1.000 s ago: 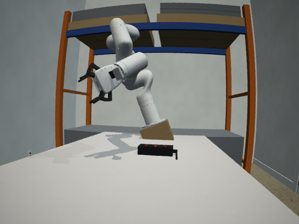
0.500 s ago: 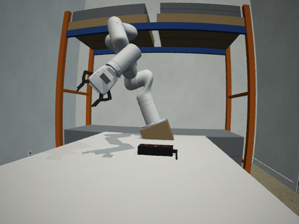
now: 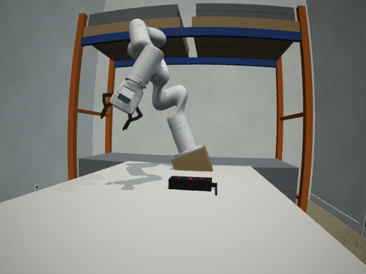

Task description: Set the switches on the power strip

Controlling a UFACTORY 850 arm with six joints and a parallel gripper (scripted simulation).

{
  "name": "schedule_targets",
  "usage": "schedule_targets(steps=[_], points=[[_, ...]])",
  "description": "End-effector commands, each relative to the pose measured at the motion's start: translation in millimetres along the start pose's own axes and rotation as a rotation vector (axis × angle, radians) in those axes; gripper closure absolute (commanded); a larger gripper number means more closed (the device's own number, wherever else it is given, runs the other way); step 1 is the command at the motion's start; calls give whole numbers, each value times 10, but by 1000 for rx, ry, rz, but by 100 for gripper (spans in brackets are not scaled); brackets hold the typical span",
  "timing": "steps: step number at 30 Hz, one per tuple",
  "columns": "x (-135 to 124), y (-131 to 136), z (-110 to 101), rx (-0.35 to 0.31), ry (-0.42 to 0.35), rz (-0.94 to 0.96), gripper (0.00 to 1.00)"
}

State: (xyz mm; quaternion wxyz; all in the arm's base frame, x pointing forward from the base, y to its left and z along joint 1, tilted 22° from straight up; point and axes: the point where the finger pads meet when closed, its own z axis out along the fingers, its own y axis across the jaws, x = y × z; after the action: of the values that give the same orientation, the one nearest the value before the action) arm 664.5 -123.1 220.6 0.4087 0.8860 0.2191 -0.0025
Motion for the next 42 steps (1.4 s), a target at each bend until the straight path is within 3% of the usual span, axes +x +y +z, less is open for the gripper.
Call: schedule_targets(steps=[1, 2, 4, 5, 7, 10, 12, 13, 15, 16, 18, 19, 21, 22, 24, 25, 27, 28, 30, 31, 33, 34, 38, 39, 42], points=[[-154, -109, -60, 114, -45, 42, 0], [-212, -179, -105, 169, -57, 67, 0], [-212, -179, -105, 169, -57, 67, 0], [-260, -251, -158, 226, -67, 94, 0], [-260, -251, -158, 226, -67, 94, 0], [-328, -392, -290, 342, -79, 150, 0], [-328, -392, -290, 342, -79, 150, 0], [-346, -459, -368, 400, -80, 180, 0], [-346, -459, -368, 400, -80, 180, 0], [-355, -522, -454, 459, -79, 211, 0], [-355, -522, -454, 459, -79, 211, 0], [-353, -579, -547, 518, -75, 243, 0], [-353, -579, -547, 518, -75, 243, 0], [-341, -630, -647, 577, -68, 277, 0], [-341, -630, -647, 577, -68, 277, 0], [-320, -672, -752, 635, -58, 311, 0], [-320, -672, -752, 635, -58, 311, 0], [-290, -705, -863, 692, -45, 347, 0], [-290, -705, -863, 692, -45, 347, 0], [-251, -728, -978, 748, -30, 384, 0], [-251, -728, -978, 748, -30, 384, 0], [-206, -740, -1097, 804, -12, 422, 0], [-206, -740, -1097, 804, -12, 422, 0], [-156, -751, -1196, 849, 8, 442, 0], [-87, -903, -1124, 843, 50, 242, 0]])
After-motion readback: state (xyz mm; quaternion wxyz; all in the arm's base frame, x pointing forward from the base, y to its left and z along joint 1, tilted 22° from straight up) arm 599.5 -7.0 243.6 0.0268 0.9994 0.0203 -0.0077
